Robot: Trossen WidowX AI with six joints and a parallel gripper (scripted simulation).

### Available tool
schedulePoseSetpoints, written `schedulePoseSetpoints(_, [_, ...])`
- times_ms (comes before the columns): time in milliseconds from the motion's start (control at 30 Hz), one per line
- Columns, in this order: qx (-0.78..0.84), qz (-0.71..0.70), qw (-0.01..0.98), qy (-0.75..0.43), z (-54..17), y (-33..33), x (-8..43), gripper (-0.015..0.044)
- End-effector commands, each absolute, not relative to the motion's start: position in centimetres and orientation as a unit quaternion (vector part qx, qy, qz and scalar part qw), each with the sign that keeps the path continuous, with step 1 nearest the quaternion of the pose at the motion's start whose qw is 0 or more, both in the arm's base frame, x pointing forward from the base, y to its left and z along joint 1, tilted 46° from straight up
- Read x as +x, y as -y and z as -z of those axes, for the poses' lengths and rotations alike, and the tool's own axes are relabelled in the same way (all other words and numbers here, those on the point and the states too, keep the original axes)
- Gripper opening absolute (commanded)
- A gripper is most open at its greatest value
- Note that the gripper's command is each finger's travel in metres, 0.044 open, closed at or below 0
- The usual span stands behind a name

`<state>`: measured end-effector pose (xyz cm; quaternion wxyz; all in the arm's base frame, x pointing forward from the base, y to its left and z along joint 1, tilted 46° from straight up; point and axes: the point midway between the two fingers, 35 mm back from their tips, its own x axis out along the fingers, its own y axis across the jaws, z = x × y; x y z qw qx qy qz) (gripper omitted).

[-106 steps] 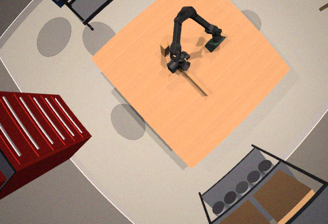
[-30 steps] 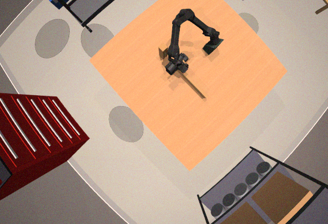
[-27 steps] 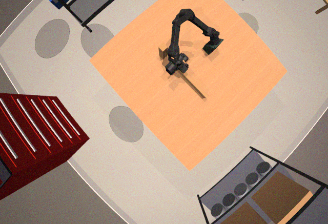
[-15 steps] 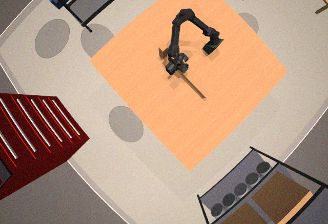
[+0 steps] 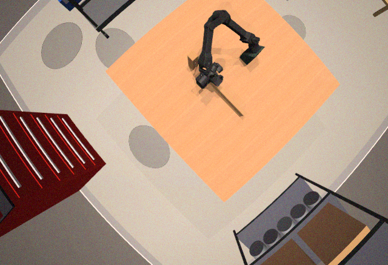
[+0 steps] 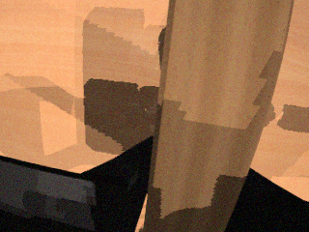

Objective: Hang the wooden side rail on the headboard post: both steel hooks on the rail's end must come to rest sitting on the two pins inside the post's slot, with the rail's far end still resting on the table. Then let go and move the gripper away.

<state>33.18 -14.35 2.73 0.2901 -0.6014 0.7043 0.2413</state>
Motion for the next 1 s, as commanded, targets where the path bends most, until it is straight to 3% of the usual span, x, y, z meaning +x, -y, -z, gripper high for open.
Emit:
schedulePoseSetpoints(0, [-0.604, -0.241, 0.292, -0.701, -2.91, 13.98, 33.38, 0.0000])
schedulePoseSetpoints(967, [-0.604, -0.241, 0.292, -0.701, -3.25, 13.64, 33.43, 0.0000])
